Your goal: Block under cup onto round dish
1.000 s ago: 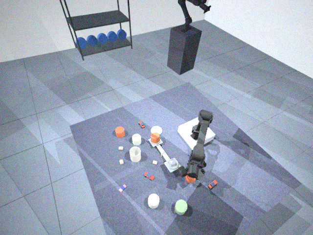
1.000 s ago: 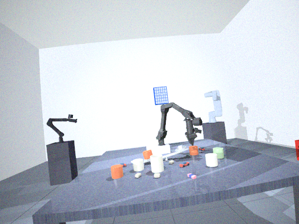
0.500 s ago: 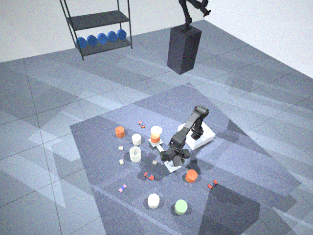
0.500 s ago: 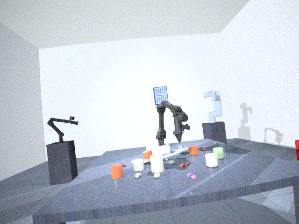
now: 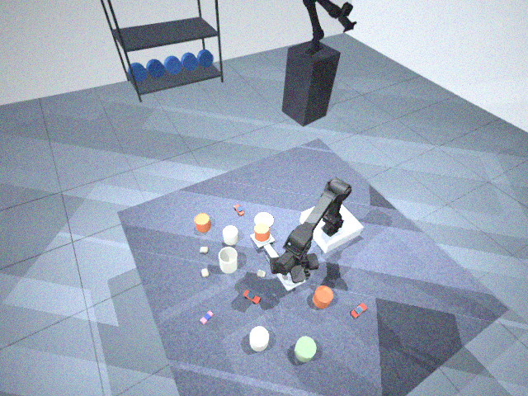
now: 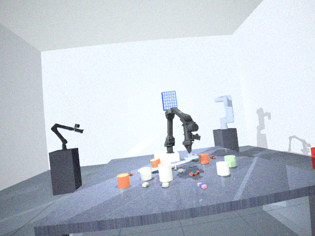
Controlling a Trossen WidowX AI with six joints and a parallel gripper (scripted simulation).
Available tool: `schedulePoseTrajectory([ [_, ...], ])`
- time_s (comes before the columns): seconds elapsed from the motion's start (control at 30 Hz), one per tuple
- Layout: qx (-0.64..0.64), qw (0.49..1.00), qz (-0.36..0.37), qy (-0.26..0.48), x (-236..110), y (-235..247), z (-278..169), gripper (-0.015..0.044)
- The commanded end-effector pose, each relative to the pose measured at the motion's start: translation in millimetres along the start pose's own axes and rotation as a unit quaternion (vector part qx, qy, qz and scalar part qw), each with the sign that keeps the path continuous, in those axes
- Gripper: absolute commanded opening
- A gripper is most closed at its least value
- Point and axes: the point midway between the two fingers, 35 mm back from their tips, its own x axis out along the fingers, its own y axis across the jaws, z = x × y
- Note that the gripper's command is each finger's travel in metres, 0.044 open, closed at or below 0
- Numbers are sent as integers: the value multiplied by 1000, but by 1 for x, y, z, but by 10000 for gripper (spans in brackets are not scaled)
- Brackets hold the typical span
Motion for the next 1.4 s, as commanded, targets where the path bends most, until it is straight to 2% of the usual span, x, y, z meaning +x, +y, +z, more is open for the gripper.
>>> schedulePoseTrajectory([
  [0.0, -2, 1000, 0, 1, 7, 0, 0, 260],
  [0.47, -2, 1000, 1, 1, 27, 1, -1, 260],
  [0.6, -2, 1000, 1, 1, 27, 1, -1, 155],
  [0.83, -2, 1000, 1, 1, 27, 1, -1, 108],
  [0.9, -2, 1000, 1, 1, 26, 0, -1, 56],
  [0.97, -2, 1000, 0, 0, 19, 0, 0, 3],
  [1.37, -2, 1000, 0, 0, -48, -2, 1, 0],
])
